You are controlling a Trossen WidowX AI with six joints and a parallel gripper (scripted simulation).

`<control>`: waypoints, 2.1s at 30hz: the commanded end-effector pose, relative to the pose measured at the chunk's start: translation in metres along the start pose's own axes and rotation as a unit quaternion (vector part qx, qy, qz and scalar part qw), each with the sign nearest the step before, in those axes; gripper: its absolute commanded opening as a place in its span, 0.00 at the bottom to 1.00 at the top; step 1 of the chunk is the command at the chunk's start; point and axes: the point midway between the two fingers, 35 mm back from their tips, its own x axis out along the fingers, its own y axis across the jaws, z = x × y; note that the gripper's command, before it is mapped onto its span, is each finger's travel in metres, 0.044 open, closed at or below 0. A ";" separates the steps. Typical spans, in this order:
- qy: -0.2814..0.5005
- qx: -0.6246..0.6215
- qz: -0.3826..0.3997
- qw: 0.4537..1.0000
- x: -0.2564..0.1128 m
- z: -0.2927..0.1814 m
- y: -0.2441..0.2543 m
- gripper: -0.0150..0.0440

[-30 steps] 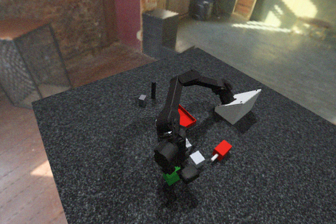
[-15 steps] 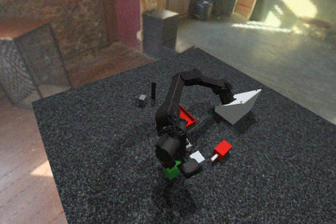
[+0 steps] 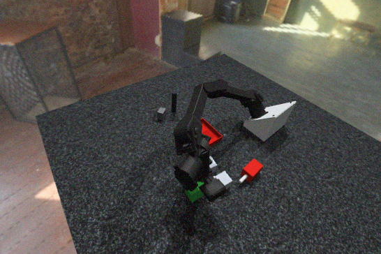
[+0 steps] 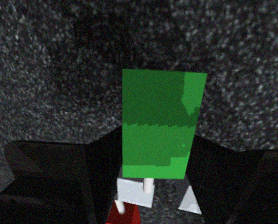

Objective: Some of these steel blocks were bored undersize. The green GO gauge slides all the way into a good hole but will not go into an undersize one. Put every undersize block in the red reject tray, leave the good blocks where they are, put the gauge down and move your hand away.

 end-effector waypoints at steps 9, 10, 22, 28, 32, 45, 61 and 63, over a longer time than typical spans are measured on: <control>-0.013 -0.127 -0.063 0.990 -0.061 0.020 -0.124 0.25; -0.012 -0.142 -0.071 0.987 -0.067 0.020 -0.141 0.25; -0.006 -0.182 -0.092 0.979 -0.079 0.015 -0.178 0.25; -0.006 -0.181 -0.093 0.979 -0.067 0.017 -0.184 0.25; -0.006 -0.180 -0.093 0.979 -0.056 0.019 -0.184 0.25; -0.007 -0.180 -0.093 0.979 -0.020 0.026 -0.187 0.25; -0.007 -0.180 -0.093 0.979 -0.014 0.028 -0.186 0.25; -0.007 -0.180 -0.093 0.979 -0.013 0.028 -0.186 0.25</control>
